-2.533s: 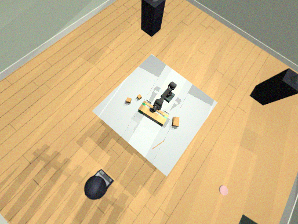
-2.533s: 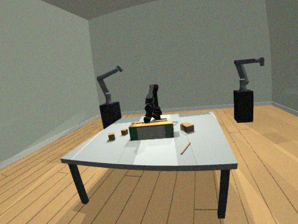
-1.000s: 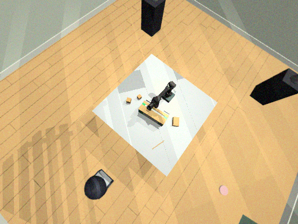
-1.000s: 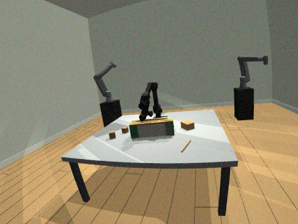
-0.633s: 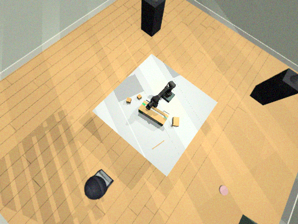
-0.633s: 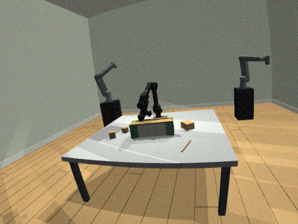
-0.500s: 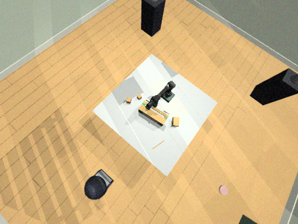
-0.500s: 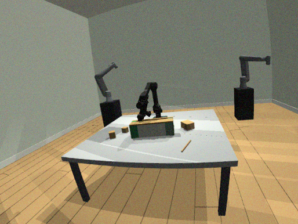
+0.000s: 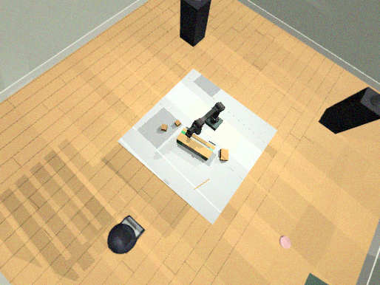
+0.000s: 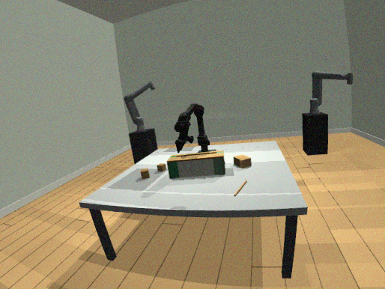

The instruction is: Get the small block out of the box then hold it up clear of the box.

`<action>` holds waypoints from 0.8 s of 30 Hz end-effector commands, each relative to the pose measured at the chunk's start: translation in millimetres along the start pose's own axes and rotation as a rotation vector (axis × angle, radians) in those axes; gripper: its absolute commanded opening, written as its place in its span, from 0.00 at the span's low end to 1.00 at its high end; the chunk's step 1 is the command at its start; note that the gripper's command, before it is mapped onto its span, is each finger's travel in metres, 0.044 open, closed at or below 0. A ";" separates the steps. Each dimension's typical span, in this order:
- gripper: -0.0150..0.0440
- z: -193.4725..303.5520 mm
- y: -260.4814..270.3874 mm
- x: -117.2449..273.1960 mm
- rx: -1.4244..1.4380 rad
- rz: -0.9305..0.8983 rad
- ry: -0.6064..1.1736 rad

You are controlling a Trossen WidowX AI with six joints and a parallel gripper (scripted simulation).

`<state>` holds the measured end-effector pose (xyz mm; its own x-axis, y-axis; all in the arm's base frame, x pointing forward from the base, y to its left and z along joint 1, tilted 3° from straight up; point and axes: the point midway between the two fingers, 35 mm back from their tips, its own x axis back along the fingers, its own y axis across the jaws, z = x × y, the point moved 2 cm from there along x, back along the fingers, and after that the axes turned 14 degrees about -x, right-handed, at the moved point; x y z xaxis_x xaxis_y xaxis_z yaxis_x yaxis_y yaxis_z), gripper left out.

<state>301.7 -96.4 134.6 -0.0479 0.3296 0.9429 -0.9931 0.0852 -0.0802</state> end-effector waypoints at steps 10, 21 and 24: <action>0.84 8.2 -0.6 -6.5 -0.063 0.015 0.000; 0.74 24.8 -2.7 4.2 -0.853 0.096 -0.164; 0.74 27.6 0.6 2.9 -1.134 0.062 -0.204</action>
<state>299.5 -120.3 143.8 -0.1814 0.2446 0.9525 -0.5274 0.7933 -0.3041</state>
